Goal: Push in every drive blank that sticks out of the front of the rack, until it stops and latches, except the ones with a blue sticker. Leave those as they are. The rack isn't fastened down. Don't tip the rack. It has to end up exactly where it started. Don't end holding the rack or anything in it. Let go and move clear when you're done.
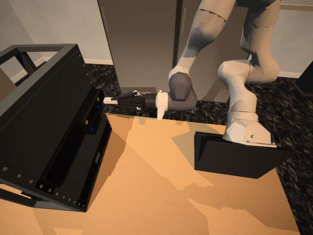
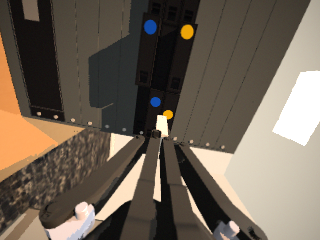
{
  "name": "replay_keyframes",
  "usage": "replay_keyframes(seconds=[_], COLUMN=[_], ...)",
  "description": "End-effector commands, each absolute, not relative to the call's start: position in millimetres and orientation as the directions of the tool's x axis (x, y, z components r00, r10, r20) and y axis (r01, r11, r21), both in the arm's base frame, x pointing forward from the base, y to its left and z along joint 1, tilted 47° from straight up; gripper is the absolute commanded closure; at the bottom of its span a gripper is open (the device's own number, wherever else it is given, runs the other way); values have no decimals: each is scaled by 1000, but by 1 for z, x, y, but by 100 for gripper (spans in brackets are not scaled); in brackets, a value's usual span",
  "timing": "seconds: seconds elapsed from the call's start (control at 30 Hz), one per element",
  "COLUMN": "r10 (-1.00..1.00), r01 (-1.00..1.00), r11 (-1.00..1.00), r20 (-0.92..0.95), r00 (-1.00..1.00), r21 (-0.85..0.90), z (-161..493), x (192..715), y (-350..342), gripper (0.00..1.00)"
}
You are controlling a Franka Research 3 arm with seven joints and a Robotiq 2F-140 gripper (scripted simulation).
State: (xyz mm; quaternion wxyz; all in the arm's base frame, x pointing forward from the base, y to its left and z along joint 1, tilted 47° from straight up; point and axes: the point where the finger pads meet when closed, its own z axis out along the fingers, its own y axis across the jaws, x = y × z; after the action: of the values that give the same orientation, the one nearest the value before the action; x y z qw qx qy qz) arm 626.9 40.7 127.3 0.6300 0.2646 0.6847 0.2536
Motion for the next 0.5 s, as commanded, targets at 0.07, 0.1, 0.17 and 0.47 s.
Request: replay_keyframes(seconds=[0.07, 0.1, 0.17, 0.47], r10=[684, 684, 684, 684], r01=[41, 41, 41, 41], r11=[729, 729, 729, 729], r20=[-726, -726, -726, -726], r00=[-70, -70, -70, -70], r21=[683, 683, 683, 683], z=[127, 127, 127, 125], x=[627, 627, 627, 627], y=[43, 43, 43, 45], gripper=[100, 100, 100, 100])
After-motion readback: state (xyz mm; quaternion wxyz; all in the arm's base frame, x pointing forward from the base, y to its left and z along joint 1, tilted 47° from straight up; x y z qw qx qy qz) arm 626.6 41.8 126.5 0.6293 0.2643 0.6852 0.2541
